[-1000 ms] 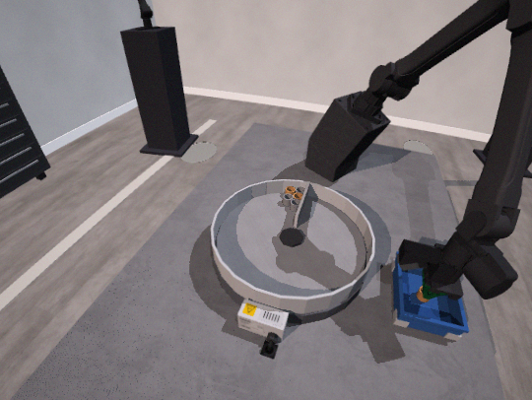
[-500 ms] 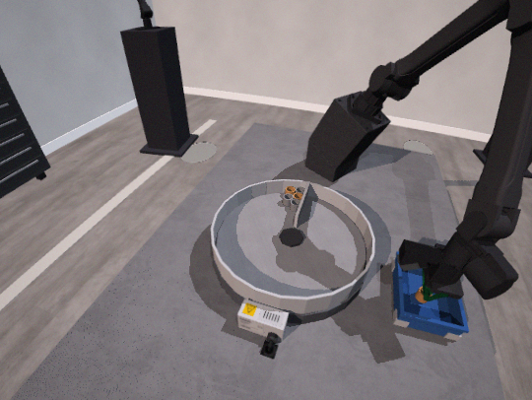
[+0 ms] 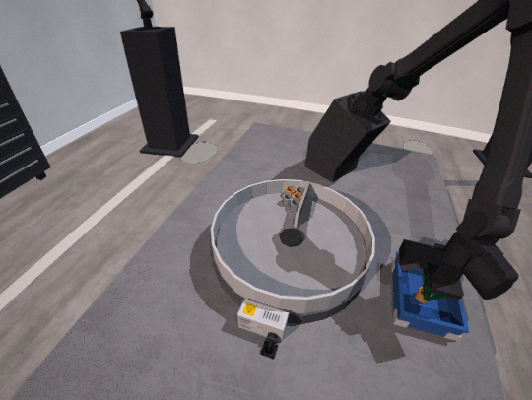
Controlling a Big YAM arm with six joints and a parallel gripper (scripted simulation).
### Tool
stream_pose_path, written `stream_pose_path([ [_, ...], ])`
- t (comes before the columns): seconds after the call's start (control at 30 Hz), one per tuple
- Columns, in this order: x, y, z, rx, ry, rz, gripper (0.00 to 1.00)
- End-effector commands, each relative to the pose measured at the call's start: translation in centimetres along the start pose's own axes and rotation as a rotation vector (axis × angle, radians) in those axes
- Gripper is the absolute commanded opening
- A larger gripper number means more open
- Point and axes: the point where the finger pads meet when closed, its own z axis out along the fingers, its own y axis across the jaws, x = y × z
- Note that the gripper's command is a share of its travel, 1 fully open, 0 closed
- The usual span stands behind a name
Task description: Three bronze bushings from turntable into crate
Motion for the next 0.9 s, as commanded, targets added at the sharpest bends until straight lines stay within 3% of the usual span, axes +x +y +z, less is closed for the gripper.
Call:
stream_pose_path([
  [0.0,1.3,1.1,0.3,-0.018,0.01,-0.009,0.13],
  [0.3,1.3,1.1,0.2,-0.019,0.011,-0.009,0.13],
  [0.47,1.7,2.0,-2.2,-0.043,0.02,-0.013,0.13],
  [0.6,-0.2,0.8,-2.6,-0.02,0.002,-0.001,0.13],
  [0.87,-0.1,0.8,-5.0,-0.018,0.005,-0.001,0.13],
])
